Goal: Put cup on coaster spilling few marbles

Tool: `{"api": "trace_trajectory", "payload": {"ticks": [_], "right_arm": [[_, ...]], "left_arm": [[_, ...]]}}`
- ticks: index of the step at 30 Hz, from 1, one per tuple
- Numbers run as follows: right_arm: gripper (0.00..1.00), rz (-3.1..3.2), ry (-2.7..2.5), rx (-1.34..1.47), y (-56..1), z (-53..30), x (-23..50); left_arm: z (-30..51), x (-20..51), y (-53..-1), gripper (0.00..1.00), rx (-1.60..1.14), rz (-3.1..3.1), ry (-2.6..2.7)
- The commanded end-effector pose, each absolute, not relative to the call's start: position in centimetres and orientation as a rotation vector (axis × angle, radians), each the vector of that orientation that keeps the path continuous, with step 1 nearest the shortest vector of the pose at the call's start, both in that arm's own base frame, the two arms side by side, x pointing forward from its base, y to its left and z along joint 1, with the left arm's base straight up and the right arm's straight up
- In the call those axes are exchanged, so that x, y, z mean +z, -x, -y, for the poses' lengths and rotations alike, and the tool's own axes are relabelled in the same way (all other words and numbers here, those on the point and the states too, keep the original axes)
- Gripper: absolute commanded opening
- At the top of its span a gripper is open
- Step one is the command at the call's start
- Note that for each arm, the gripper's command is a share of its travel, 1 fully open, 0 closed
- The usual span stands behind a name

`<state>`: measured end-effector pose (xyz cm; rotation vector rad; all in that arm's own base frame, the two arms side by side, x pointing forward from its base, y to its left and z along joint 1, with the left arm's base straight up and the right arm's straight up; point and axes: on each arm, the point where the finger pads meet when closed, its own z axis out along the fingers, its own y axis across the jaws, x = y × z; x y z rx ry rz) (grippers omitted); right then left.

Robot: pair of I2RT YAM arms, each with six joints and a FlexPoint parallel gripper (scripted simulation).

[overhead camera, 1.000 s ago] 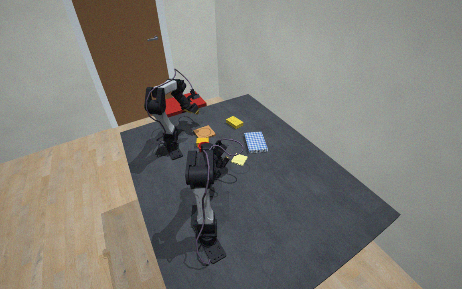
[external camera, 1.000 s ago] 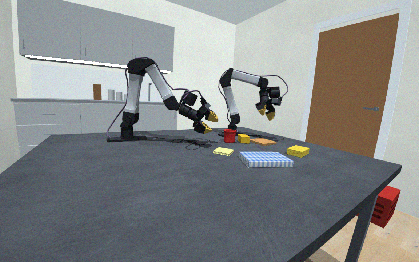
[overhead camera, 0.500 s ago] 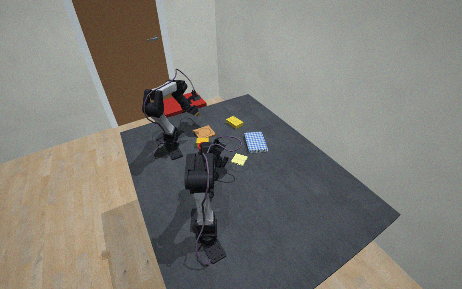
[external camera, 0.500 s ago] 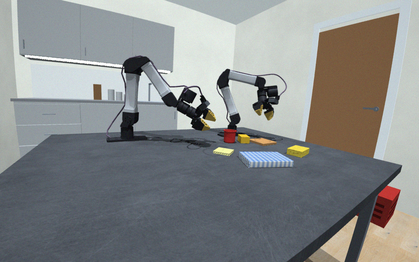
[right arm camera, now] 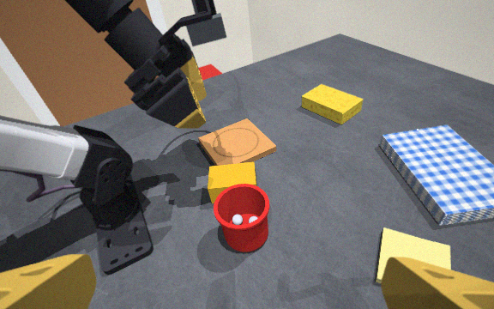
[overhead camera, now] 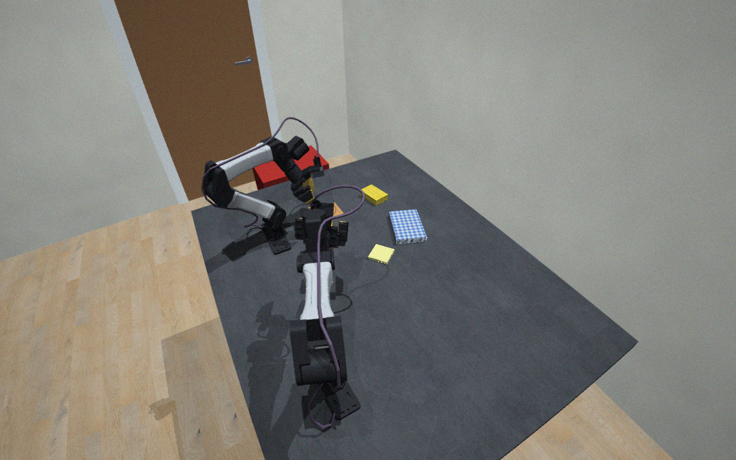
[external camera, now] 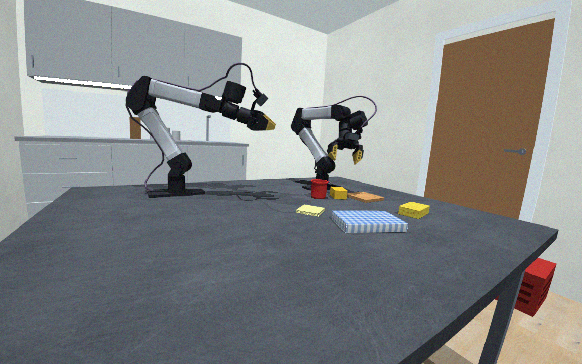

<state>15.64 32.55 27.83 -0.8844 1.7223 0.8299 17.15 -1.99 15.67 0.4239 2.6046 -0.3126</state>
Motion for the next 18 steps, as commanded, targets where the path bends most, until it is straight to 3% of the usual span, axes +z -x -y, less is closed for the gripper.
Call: {"api": "trace_trajectory", "payload": {"ticks": [1, 18], "right_arm": [[1.00, -1.762, 1.114, 0.763, -12.5, -30.2, 28.7], [1.00, -1.646, 1.155, 0.801, -10.0, -27.1, 32.4]], "left_arm": [[2.9, 15.1, -16.7, 1.00, -0.259, -2.639, -0.417], [9.7, 14.7, -14.7, 1.00, -0.210, -2.579, -0.804]]}}
